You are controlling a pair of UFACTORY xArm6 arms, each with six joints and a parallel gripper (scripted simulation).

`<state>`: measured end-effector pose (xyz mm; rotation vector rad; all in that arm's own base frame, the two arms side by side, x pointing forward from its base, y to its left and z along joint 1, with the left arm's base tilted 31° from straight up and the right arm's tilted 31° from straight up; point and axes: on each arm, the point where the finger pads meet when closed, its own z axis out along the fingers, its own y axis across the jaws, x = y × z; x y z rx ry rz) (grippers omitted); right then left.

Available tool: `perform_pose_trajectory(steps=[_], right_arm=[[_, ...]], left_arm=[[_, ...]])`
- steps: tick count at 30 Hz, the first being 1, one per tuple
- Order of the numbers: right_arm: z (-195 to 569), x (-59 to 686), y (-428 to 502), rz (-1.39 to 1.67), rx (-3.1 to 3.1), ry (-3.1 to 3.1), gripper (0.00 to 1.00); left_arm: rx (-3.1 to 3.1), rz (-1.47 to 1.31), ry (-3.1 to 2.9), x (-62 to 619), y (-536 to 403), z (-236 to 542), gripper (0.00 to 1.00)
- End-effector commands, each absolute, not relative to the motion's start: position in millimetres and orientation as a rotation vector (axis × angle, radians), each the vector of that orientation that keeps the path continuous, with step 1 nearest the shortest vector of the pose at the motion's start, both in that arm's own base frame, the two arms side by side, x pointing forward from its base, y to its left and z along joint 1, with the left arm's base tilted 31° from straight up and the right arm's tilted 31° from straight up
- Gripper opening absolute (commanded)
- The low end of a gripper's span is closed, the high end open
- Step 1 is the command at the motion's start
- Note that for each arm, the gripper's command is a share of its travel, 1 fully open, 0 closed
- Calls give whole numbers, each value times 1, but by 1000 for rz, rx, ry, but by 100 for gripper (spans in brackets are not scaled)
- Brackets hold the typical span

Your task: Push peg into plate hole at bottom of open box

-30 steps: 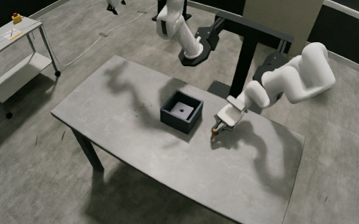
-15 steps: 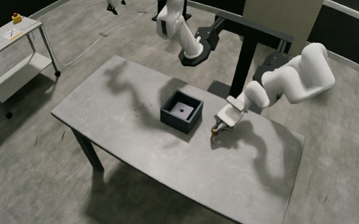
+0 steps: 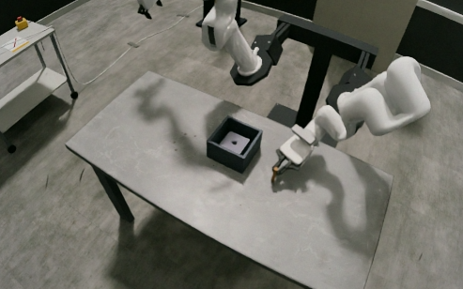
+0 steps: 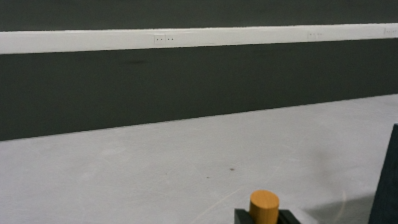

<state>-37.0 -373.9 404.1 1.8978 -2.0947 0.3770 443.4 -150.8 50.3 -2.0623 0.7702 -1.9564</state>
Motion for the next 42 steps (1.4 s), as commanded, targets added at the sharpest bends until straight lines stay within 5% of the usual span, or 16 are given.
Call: perform_pose_trajectory(steps=[1, 27, 28, 42], right_arm=[[405, -37, -374, 379, 1896, -2094, 100], [405, -37, -374, 379, 1896, -2094, 100], [405, -37, -374, 379, 1896, -2094, 100], [405, -37, -374, 379, 1896, -2094, 100]], left_arm=[[-2062, -1958, 770, 444, -151, 49, 0], [-2062, -1958, 770, 445, -149, 47, 0], [-2062, -1958, 770, 445, -149, 47, 44], [-2062, -1958, 770, 445, -149, 47, 44]])
